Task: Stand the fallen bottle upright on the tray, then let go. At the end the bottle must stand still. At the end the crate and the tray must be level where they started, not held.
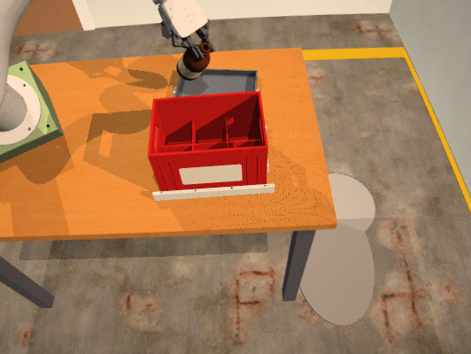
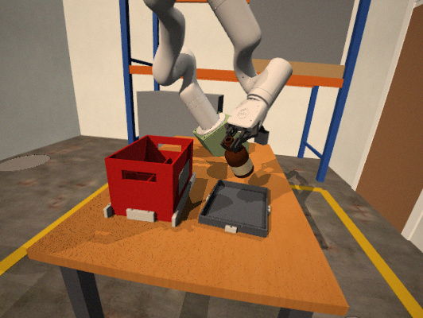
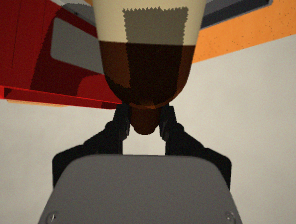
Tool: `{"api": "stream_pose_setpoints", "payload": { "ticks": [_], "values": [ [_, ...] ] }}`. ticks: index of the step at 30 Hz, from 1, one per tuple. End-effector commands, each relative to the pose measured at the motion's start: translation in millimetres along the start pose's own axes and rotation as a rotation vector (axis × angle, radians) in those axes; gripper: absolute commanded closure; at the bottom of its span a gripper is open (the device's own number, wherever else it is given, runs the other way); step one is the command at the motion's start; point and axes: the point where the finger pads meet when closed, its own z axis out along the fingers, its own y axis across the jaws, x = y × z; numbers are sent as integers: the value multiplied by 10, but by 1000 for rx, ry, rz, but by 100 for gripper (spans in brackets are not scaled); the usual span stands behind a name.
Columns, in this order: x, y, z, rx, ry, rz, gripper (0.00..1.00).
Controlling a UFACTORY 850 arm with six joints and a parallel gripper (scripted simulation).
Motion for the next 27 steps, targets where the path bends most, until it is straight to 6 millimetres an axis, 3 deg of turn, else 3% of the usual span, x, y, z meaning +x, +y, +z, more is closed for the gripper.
{"api": "stream_pose_setpoints", "payload": {
  "ticks": [1,27],
  "values": [
    [-6,5,-4,0,-6,1,100],
    [1,6,-14,-1,-150,2,100]
  ]
}}
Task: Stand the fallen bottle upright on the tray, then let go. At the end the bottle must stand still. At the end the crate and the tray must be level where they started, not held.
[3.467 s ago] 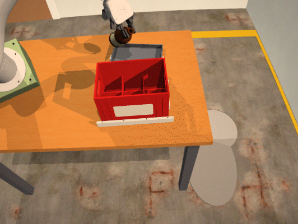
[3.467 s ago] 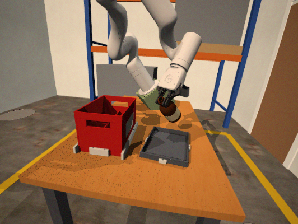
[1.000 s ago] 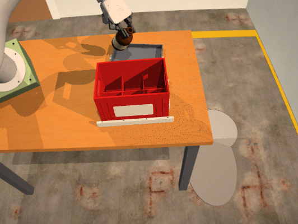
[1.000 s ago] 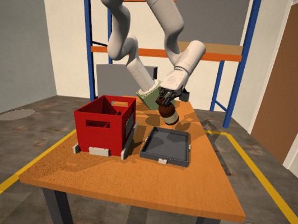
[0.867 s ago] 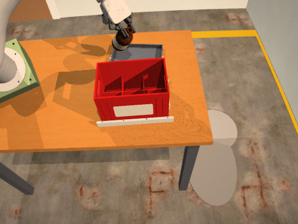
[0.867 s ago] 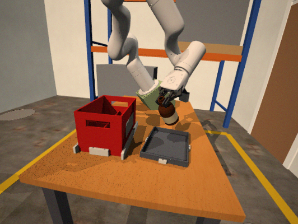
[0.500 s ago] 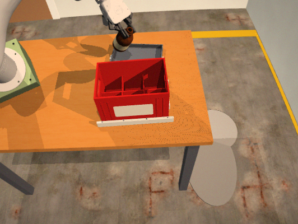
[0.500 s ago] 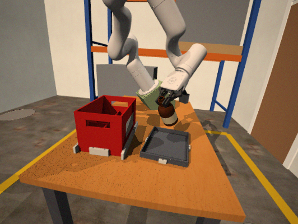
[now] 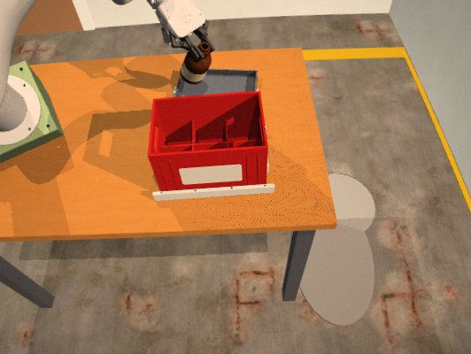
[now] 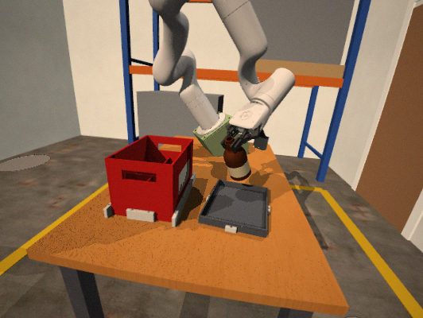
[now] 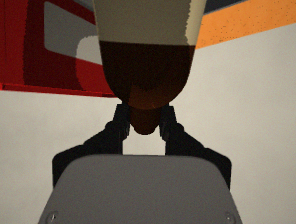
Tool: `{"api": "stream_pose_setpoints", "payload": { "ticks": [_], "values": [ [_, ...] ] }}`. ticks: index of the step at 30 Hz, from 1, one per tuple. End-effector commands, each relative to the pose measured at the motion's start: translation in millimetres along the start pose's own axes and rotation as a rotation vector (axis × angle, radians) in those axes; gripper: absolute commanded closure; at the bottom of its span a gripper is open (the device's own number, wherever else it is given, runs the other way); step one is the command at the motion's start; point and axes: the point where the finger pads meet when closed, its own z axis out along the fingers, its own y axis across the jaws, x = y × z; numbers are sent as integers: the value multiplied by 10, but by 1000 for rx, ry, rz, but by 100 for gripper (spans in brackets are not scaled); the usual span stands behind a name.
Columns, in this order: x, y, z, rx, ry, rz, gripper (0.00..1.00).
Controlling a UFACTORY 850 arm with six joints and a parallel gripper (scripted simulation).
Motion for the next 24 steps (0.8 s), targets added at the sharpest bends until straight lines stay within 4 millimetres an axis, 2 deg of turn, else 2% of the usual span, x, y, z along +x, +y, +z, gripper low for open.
{"api": "stream_pose_setpoints", "payload": {
  "ticks": [1,24],
  "values": [
    [-7,6,-7,-1,-17,2,100],
    [-6,7,-10,-2,-27,2,100]
  ]
}}
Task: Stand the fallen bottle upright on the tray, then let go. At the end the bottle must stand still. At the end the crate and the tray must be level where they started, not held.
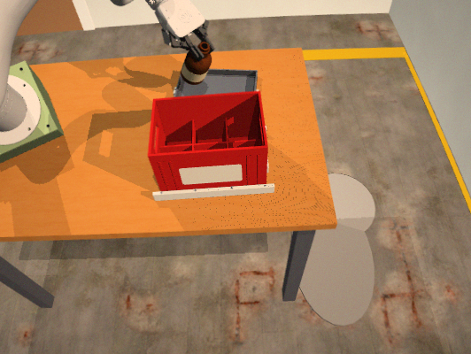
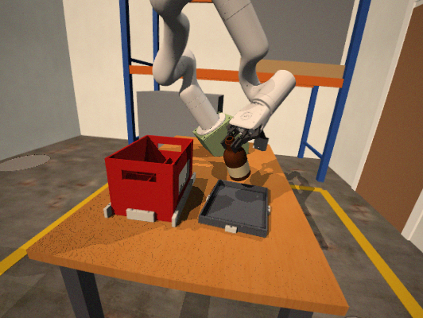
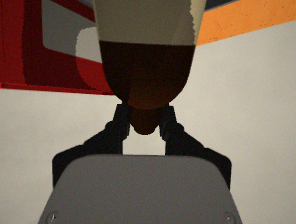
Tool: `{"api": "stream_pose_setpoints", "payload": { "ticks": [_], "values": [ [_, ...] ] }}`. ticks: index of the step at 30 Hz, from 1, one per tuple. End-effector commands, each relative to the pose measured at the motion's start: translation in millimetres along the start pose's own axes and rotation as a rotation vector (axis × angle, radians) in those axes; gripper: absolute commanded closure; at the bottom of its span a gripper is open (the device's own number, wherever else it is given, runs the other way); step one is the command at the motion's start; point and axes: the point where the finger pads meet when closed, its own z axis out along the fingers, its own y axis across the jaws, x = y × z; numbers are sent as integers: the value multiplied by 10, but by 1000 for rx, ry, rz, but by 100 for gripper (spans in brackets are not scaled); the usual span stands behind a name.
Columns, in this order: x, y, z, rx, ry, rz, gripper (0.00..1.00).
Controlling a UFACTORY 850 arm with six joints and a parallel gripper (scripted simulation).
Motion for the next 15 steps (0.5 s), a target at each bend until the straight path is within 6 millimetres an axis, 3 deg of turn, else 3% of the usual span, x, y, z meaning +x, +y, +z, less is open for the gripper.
{"api": "stream_pose_setpoints", "payload": {
  "ticks": [1,15],
  "values": [
    [-7,5,-4,-1,-1,1,100],
    [-6,4,0,1,-43,1,100]
  ]
}}
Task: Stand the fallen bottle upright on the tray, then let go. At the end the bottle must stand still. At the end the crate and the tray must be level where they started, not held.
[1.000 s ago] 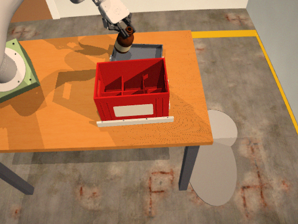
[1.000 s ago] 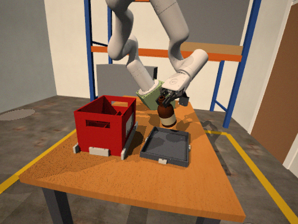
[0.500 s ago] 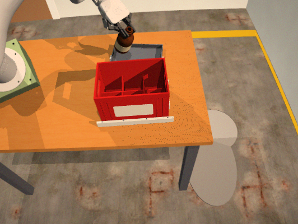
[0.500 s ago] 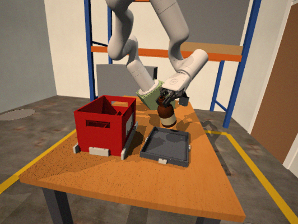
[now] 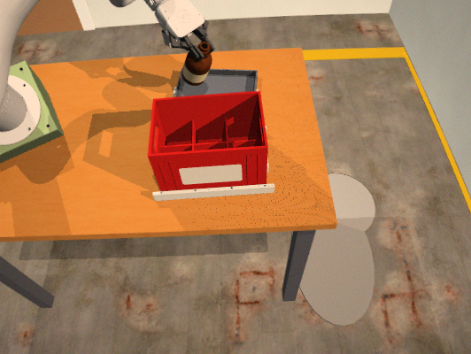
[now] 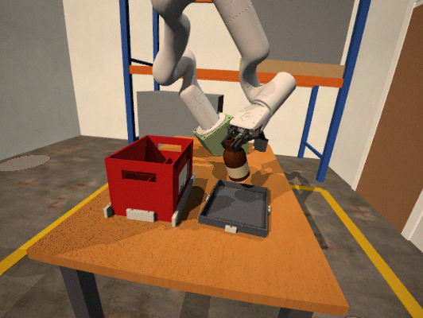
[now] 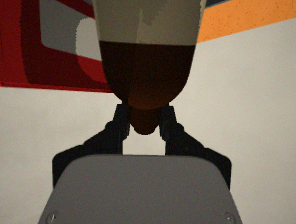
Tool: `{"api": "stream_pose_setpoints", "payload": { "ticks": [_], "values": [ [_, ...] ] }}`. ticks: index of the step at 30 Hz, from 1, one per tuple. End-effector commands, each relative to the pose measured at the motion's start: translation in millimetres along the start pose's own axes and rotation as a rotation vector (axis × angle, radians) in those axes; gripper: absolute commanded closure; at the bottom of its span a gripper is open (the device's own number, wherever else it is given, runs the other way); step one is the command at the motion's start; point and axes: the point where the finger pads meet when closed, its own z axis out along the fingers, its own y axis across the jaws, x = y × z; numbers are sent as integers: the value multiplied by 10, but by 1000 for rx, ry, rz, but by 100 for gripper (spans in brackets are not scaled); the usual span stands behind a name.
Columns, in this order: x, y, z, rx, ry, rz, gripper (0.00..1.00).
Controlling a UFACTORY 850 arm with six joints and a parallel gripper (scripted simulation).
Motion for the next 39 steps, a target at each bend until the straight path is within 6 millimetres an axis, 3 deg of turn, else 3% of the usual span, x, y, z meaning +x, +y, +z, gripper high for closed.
{"api": "stream_pose_setpoints", "payload": {
  "ticks": [1,39],
  "values": [
    [-6,5,-2,0,-22,1,100],
    [1,6,-18,-2,-147,2,100]
  ]
}}
